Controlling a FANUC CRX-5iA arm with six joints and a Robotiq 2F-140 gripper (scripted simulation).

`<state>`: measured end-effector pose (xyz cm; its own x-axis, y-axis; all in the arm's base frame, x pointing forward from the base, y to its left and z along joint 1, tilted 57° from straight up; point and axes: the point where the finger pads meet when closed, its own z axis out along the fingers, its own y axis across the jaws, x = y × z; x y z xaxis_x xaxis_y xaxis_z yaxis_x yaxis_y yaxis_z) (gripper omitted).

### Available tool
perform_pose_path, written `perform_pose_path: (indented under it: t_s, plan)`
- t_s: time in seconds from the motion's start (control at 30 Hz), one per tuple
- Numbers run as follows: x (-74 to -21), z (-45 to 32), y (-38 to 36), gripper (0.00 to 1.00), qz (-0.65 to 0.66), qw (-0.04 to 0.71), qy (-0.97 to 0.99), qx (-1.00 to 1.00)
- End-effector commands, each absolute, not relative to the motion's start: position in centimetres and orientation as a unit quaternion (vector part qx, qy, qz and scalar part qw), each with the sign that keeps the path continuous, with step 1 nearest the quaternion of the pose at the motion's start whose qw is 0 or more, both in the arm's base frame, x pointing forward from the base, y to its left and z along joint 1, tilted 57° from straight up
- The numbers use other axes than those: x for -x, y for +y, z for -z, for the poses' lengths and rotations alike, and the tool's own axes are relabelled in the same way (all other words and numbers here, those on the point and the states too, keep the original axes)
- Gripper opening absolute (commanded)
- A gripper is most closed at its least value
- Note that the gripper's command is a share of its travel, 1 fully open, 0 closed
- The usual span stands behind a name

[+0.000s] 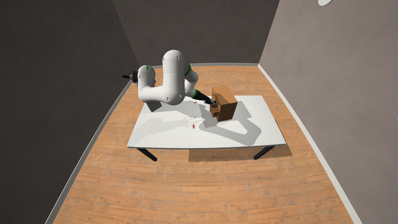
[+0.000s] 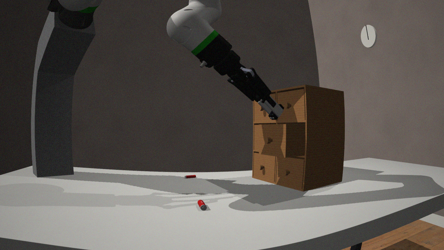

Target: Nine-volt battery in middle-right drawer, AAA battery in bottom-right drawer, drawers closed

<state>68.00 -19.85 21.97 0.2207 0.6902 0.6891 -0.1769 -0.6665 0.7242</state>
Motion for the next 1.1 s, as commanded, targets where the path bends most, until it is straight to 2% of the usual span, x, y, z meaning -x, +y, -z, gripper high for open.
perform_pose_path:
  t_s: [0.0,0.1,0.43,0.47,1.07]
  plan:
    - [-68.00,-21.98,-19.83,0.14,-0.596,0.364,0.186,-0.691]
    - [-68.00,-21.98,-19.83,0.14,-0.596,0.364,0.186,-0.691]
    - [-68.00,-21.98,-19.83,0.26,-0.596,0.364,0.186,-0.691]
    - [-68.00,-21.98,-19.83,1.00,-0.596,0.364,0.186,-0.691]
    - [-67.83,-21.90,-19.86,1.00,-0.596,0.364,0.186,-0.691]
